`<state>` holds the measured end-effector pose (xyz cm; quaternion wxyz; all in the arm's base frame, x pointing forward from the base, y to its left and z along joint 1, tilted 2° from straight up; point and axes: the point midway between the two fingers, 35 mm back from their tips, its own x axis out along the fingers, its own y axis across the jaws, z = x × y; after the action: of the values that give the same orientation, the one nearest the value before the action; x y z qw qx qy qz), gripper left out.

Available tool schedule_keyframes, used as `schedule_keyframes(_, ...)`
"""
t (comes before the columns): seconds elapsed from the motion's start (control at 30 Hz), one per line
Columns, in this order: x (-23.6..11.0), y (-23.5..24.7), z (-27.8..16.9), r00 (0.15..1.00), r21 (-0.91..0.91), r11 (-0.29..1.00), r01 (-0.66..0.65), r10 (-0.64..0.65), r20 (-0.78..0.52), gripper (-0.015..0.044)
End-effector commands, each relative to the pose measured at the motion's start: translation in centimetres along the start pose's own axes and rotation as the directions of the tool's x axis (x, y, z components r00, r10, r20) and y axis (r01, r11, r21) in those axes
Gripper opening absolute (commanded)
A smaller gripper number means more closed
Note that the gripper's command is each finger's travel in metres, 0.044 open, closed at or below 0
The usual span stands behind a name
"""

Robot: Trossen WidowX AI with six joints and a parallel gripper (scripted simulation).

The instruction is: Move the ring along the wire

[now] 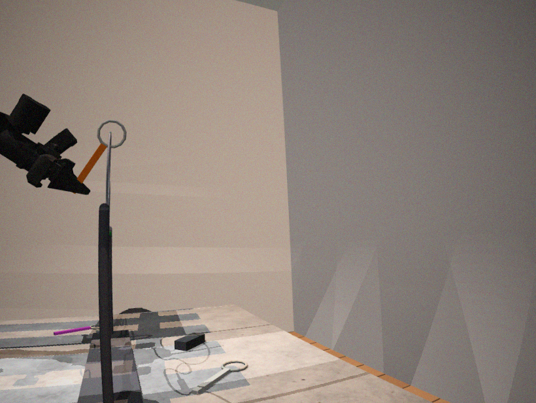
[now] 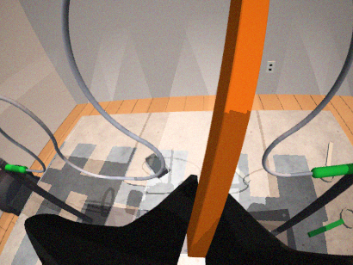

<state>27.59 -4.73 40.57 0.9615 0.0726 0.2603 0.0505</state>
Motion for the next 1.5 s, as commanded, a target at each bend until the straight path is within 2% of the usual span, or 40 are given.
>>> schedule_keyframes(0.0, -0.3, 0.0, 0.1, 0.999, -0.05, 0.998, 0.029, -0.028, 0.015, -0.015)
schedule_keyframes(0.7, -0.3, -0.8, 0.2, 0.984, -0.263, 0.949, 0.176, -0.164, 0.066, -0.015)
schedule_keyframes(1.47, -0.4, -1.7, 0.5, 0.947, -0.474, 0.82, 0.321, -0.283, 0.152, -0.015)
